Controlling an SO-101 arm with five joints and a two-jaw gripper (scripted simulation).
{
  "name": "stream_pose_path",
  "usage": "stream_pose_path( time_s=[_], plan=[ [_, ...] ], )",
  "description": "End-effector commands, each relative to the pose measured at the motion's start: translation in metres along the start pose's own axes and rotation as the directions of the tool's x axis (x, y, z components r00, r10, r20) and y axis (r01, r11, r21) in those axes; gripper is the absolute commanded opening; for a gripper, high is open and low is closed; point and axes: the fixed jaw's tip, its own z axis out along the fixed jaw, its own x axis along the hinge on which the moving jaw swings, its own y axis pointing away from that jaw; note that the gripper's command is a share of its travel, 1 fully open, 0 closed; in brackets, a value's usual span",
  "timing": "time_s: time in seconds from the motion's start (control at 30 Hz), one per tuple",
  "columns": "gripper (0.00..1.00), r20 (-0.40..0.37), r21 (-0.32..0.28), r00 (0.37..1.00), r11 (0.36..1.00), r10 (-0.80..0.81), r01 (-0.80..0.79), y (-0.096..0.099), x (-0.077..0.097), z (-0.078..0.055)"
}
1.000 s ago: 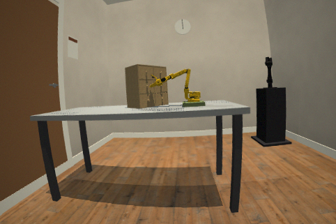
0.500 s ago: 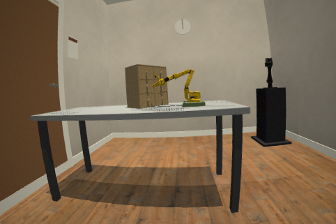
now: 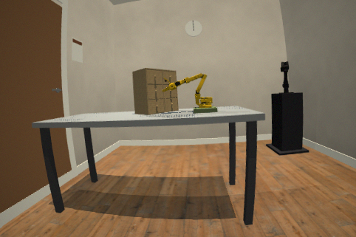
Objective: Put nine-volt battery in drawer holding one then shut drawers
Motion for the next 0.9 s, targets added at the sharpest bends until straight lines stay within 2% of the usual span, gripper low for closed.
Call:
stream_pose_path(
  time_s=[0.0,0.33,0.4,0.87],
  plan=[
    [0.21,-0.058,-0.009,0.998,1.000,-0.013,0.012,0.002,0.007,-0.007],
    [0.21,-0.213,-0.008,0.977,1.000,-0.019,0.018,0.001,0.023,-0.026],
    [0.21,-0.213,-0.008,0.977,1.000,-0.019,0.018,0.001,0.023,-0.026],
    [0.21,-0.420,-0.010,0.907,1.000,-0.026,0.024,-0.001,0.048,-0.060]
  ],
)
